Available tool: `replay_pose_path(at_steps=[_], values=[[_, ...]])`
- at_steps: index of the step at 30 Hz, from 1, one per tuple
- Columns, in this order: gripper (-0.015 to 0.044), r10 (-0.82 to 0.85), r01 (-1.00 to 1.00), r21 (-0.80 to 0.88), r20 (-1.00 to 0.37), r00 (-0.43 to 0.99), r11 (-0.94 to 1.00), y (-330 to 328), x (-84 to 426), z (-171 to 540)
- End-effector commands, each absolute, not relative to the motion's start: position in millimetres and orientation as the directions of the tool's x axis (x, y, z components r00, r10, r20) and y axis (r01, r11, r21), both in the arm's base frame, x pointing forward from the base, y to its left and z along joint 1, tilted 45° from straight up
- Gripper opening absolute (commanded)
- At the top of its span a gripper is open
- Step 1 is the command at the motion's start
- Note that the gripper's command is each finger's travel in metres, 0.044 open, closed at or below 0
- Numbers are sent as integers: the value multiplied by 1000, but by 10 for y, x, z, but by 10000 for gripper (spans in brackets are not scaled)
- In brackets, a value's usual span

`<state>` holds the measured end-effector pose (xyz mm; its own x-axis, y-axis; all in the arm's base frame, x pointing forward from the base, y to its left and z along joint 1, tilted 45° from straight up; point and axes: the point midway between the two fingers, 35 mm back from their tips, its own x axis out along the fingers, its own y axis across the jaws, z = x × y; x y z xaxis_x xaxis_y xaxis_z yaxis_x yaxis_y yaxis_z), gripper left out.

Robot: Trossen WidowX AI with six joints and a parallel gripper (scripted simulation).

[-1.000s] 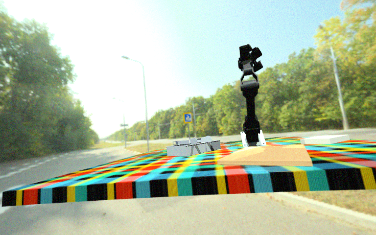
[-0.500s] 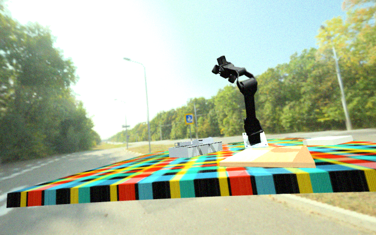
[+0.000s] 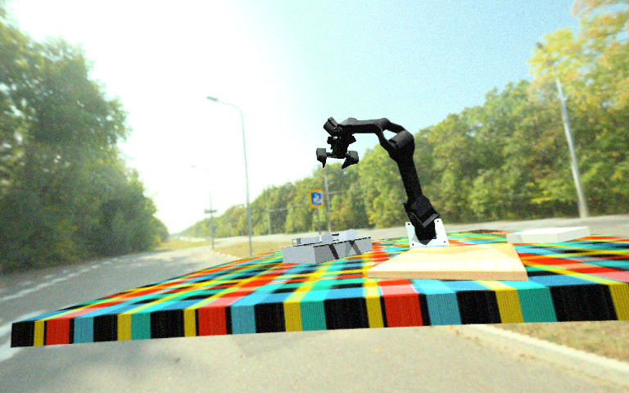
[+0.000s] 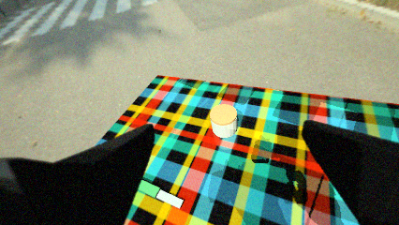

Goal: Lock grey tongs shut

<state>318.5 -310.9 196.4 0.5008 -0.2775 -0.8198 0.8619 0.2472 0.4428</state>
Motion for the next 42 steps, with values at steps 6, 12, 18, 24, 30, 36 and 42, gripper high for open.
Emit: replay_pose_path(at_steps=[6, 12, 18, 24, 30, 36, 42], values=[[440, 214, 713, 482, -873, 438, 508, -1703, 3777, 1789], [440, 499, 588, 549, -825, 267, 594, -702, 3872, 1802], [440, 682, 499, 618, -728, 72, 608, 130, 3795, 1909], [440, 686, 497, 620, -725, 64, 608, 107, 3826, 1860], [440, 686, 497, 619, -725, 63, 608, 90, 3839, 1840], [440, 687, 497, 619, -724, 63, 608, 116, 3847, 1812], [440, 688, 497, 619, -724, 60, 608, 181, 3865, 1742]])
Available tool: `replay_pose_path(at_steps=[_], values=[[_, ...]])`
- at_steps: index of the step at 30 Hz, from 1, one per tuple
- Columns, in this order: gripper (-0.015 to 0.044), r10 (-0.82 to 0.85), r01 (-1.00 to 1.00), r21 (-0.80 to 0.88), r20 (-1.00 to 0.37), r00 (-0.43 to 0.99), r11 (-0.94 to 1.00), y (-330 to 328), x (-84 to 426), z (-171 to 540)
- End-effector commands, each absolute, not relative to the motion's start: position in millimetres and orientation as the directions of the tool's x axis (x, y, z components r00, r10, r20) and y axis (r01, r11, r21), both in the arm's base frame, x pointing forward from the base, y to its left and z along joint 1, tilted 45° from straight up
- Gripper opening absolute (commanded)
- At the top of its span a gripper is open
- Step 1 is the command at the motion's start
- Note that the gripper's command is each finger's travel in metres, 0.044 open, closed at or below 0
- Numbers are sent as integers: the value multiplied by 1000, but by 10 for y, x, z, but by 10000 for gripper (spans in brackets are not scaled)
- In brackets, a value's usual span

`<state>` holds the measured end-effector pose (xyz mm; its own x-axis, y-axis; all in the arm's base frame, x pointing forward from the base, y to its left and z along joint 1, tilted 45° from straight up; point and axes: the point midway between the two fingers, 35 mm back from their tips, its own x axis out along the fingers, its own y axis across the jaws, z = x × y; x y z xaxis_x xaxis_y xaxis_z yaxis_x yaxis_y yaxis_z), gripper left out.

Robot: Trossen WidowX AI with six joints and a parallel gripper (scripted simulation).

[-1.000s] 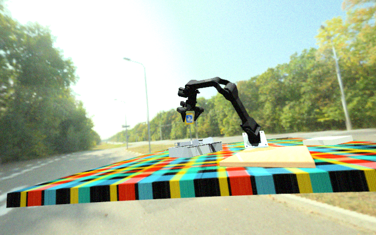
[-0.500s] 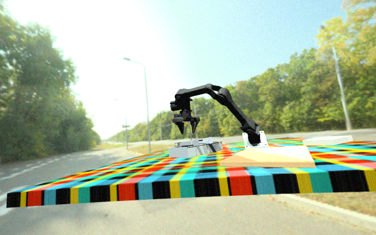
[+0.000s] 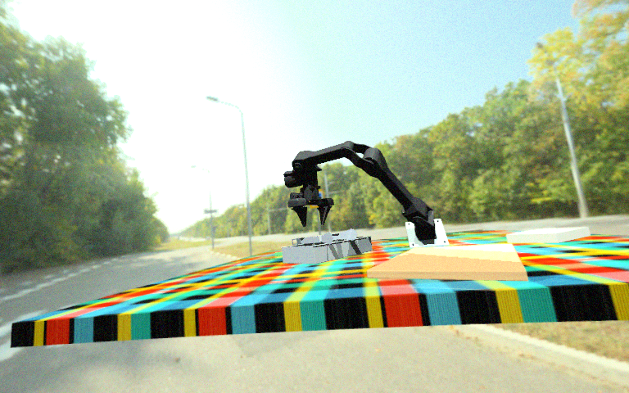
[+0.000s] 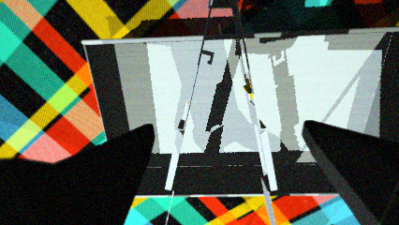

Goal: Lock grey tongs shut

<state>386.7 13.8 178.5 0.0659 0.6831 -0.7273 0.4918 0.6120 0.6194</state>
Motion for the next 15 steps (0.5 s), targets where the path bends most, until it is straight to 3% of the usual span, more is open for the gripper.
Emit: replay_pose_path(at_steps=[1, 15], values=[[440, 688, 498, 619, -723, 60, 608, 192, 3868, 1730], [440, 691, 499, 619, -721, 54, 607, 349, 3897, 1566]])
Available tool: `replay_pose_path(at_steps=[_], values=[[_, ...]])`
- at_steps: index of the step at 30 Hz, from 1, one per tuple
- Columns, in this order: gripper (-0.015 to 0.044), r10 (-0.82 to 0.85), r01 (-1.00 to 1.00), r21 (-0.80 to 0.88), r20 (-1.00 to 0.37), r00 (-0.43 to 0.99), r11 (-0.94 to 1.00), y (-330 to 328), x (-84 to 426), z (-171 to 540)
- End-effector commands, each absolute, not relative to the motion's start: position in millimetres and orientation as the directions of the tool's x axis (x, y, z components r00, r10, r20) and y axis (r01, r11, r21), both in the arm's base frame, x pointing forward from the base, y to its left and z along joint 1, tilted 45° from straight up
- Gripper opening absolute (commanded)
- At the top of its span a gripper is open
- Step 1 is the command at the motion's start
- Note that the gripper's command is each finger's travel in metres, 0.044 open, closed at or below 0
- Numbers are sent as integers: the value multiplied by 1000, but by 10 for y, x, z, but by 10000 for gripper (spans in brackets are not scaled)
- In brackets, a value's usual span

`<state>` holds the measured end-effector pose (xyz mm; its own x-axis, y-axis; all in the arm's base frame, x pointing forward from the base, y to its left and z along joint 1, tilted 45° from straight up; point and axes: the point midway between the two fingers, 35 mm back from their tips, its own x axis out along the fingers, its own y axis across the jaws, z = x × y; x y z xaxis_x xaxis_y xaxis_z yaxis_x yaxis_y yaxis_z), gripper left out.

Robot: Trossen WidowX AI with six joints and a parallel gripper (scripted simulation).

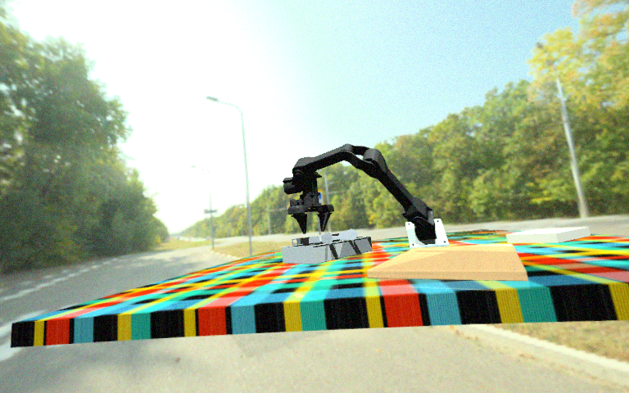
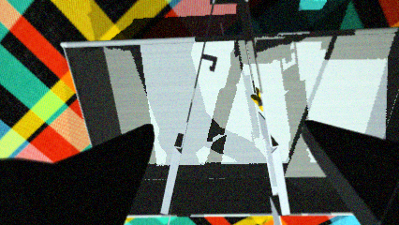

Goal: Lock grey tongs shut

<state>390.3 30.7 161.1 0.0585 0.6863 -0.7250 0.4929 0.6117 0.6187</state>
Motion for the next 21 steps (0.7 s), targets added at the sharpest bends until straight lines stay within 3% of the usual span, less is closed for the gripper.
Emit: replay_pose_path(at_steps=[1, 21], values=[[440, 691, 499, 618, -721, 53, 607, 360, 3899, 1555], [440, 696, 501, 619, -717, 43, 606, 593, 3906, 1323]])
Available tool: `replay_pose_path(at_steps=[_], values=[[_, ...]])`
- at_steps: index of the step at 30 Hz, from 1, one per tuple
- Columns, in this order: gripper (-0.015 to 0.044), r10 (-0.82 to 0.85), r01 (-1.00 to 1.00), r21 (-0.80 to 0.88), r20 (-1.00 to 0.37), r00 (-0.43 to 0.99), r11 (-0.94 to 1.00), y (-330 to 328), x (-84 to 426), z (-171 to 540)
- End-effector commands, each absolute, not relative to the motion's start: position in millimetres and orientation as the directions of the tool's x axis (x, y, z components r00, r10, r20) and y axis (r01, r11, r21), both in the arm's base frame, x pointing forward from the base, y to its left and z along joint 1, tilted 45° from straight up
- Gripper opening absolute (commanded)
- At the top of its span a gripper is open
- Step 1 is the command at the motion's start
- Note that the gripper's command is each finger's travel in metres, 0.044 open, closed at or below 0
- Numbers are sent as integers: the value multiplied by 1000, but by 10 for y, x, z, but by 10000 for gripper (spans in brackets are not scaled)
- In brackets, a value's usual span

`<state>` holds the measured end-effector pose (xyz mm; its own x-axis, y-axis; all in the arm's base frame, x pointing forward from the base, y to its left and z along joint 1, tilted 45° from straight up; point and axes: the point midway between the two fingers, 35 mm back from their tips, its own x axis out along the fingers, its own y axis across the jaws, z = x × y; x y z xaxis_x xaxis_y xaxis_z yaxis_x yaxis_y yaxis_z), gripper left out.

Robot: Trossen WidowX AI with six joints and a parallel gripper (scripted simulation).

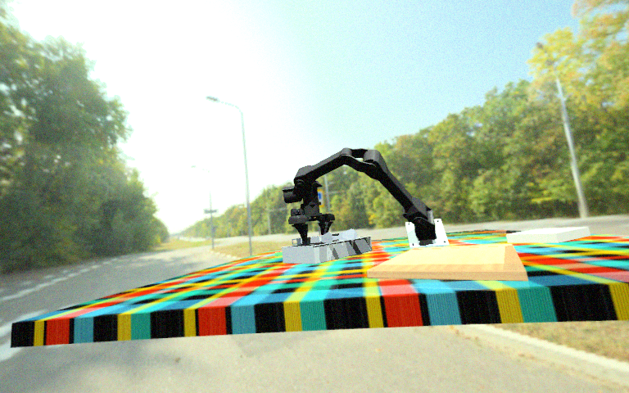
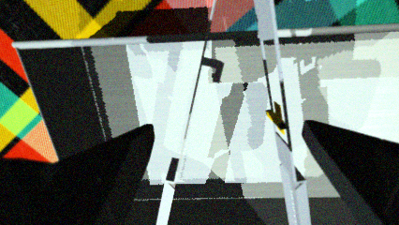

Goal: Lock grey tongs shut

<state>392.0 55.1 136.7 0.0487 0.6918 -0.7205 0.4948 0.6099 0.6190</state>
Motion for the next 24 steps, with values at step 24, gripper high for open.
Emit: replay_pose_path(at_steps=[24], values=[[341, 697, 497, 619, -716, 38, 608, 761, 3900, 1166]])
